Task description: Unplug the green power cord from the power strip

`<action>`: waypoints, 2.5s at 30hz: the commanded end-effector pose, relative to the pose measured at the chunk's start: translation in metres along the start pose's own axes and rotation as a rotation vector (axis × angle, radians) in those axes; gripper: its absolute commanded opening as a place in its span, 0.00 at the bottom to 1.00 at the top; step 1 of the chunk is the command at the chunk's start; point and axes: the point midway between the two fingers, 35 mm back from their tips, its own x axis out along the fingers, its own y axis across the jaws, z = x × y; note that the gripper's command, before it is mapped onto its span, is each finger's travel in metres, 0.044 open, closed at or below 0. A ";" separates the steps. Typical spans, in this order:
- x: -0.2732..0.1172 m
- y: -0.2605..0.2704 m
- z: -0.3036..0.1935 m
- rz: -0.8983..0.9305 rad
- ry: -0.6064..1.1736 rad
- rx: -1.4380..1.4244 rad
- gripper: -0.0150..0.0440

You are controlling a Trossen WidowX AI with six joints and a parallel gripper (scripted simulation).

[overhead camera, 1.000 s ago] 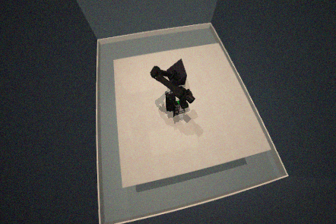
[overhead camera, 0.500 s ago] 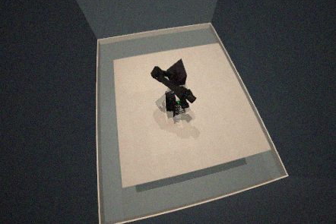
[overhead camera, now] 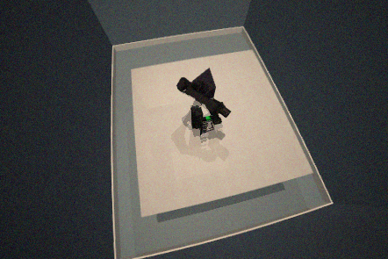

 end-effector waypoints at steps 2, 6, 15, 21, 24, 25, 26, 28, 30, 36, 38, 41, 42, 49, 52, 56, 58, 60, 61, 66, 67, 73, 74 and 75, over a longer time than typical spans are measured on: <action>-0.007 -0.001 0.027 -0.003 -0.052 -0.003 0.25; -0.009 0.000 0.034 -0.003 -0.052 -0.003 0.25; -0.008 0.002 0.047 -0.003 -0.050 -0.003 0.25; -0.001 0.000 0.051 -0.004 -0.049 -0.003 0.25; 0.002 -0.001 0.052 -0.004 -0.049 -0.003 0.25; 0.003 -0.001 0.052 -0.004 -0.049 -0.003 0.25; 0.003 0.000 0.052 -0.004 -0.049 -0.003 0.25; 0.003 0.000 0.052 -0.004 -0.049 -0.003 0.25; 0.002 0.001 0.052 -0.004 -0.049 -0.003 0.25; -0.001 0.003 0.052 -0.004 -0.049 -0.003 0.25; -0.002 0.003 0.052 -0.004 -0.049 -0.003 0.25; -0.004 0.002 0.052 -0.004 -0.049 -0.003 0.25; -0.004 0.002 0.052 -0.004 -0.049 -0.003 0.25; -0.005 -0.001 0.052 -0.004 -0.049 -0.003 0.25; -0.005 -0.002 0.052 -0.004 -0.049 -0.003 0.25; -0.004 -0.002 0.052 -0.004 -0.049 -0.003 0.25; -0.004 -0.001 0.052 -0.004 -0.049 -0.003 0.25; -0.003 -0.001 0.052 -0.004 -0.049 -0.003 0.25; -0.003 -0.001 0.052 -0.004 -0.049 -0.003 0.25; -0.002 0.001 0.052 -0.004 -0.049 -0.003 0.25; -0.002 0.001 0.052 -0.004 -0.049 -0.003 0.25; -0.002 0.002 0.052 -0.004 -0.049 -0.003 0.25; -0.002 0.002 0.052 -0.004 -0.049 -0.003 0.25; -0.003 0.002 0.052 -0.004 -0.049 -0.003 0.25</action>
